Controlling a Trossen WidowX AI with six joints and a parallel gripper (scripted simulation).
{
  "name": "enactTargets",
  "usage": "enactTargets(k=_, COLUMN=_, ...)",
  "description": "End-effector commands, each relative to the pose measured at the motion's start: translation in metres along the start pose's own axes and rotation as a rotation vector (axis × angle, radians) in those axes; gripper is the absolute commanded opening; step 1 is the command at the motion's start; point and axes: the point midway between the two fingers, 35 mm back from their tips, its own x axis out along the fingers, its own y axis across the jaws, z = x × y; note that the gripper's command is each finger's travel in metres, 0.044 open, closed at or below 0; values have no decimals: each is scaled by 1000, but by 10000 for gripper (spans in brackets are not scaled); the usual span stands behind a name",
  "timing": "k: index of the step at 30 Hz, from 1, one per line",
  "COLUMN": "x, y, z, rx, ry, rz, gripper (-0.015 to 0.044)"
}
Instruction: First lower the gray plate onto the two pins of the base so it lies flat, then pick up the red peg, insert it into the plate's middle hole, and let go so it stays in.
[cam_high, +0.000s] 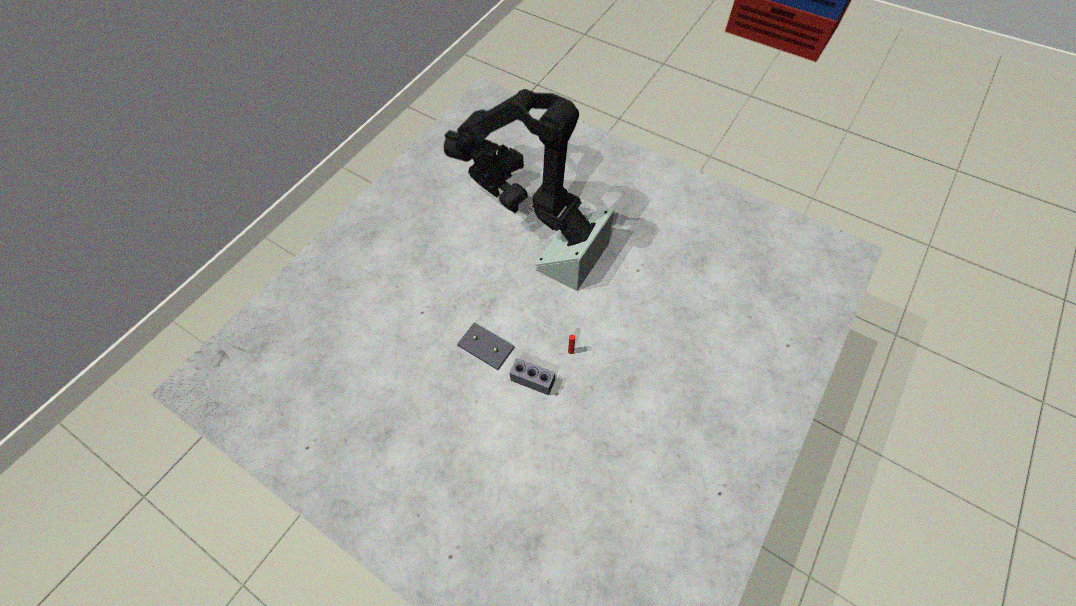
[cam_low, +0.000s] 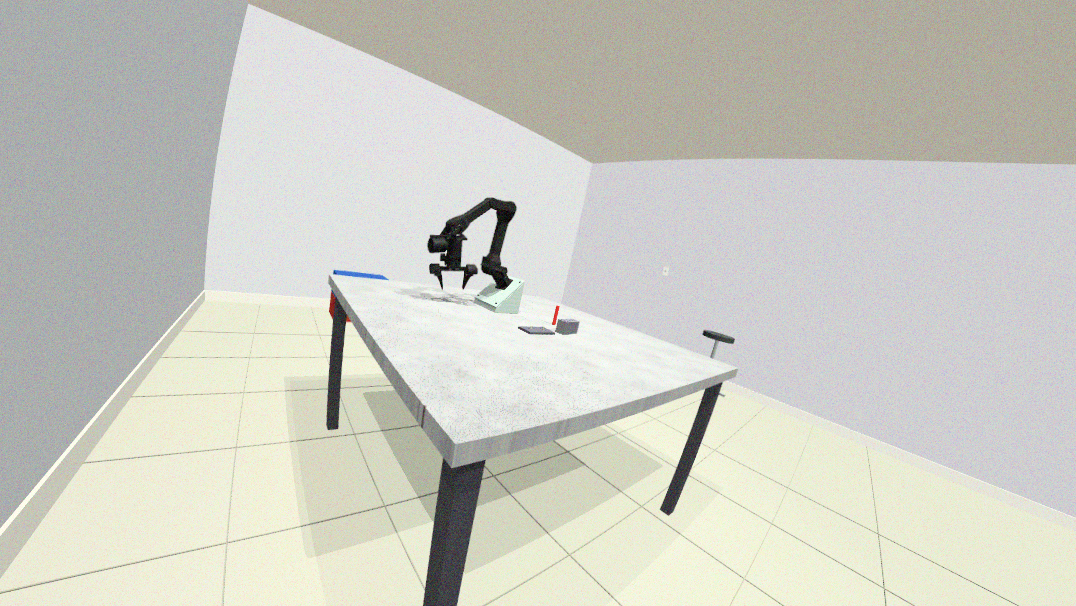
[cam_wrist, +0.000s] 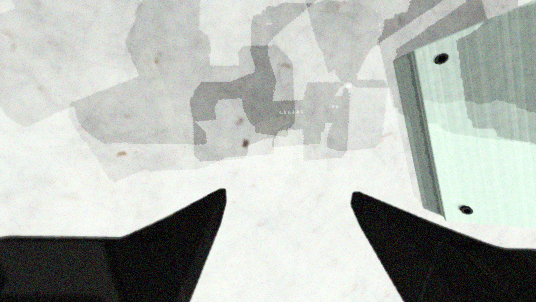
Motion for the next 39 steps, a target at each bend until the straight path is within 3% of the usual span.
enactTargets(k=1, x=0, y=0, z=0, rx=-13, ry=1, rz=0, gripper=426)
enactTargets(k=15, x=-25, y=-7, z=13, rx=-1105, ry=58, rz=108, gripper=440)
enactTargets(k=27, x=-46, y=-13, z=14, rx=-2000, ry=-49, rz=261, gripper=440)
enactTargets(k=39, x=-47, y=-13, z=14, rx=-2065, ry=-63, rz=269, gripper=440)
